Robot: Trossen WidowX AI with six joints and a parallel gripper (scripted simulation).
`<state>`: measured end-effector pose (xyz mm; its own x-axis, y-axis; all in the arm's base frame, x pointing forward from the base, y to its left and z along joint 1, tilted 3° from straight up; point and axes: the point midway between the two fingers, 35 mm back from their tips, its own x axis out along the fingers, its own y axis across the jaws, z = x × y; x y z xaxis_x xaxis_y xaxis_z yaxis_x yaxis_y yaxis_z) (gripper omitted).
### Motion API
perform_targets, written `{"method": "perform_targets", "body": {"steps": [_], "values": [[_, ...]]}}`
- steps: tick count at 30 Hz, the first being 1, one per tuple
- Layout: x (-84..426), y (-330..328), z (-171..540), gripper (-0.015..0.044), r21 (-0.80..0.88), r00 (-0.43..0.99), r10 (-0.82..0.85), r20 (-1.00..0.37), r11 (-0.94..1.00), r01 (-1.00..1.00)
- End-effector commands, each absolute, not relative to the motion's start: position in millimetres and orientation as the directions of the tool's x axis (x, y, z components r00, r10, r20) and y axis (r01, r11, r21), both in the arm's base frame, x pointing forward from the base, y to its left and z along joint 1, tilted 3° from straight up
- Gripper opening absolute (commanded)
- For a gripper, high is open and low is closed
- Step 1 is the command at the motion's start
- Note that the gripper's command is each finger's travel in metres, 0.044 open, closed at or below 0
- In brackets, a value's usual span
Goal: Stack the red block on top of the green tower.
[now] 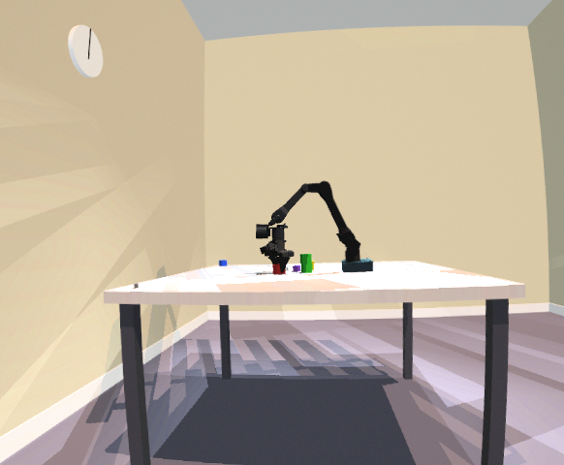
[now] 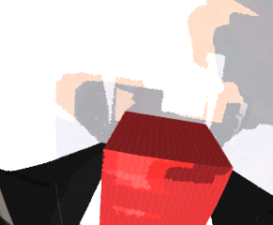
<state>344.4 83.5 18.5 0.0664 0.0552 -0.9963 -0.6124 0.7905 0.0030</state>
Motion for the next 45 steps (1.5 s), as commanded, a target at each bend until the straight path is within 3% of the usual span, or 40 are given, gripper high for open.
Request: {"method": "perform_targets", "body": {"steps": [1, 7, 13, 33, 45], "values": [[344.5, 83.5, 18.6, 0.0177, 0.003, 0.066, 0.056, -0.996, 0.790, -0.614], [344.5, 83.5, 18.6, 0.0138, 0.003, 0.066, 0.056, -0.996, 0.790, -0.614], [343.3, 82.4, 41.7, 0.0000, 0.001, 0.068, 0.053, -0.996, 0.792, -0.611], [337.0, 77.6, 132.6, 0.0000, 0.000, 0.069, 0.052, -0.996, 0.793, -0.610], [334.3, 77.1, 137.5, 0.0000, 0.000, 0.068, 0.052, -0.996, 0.793, -0.610]]}}
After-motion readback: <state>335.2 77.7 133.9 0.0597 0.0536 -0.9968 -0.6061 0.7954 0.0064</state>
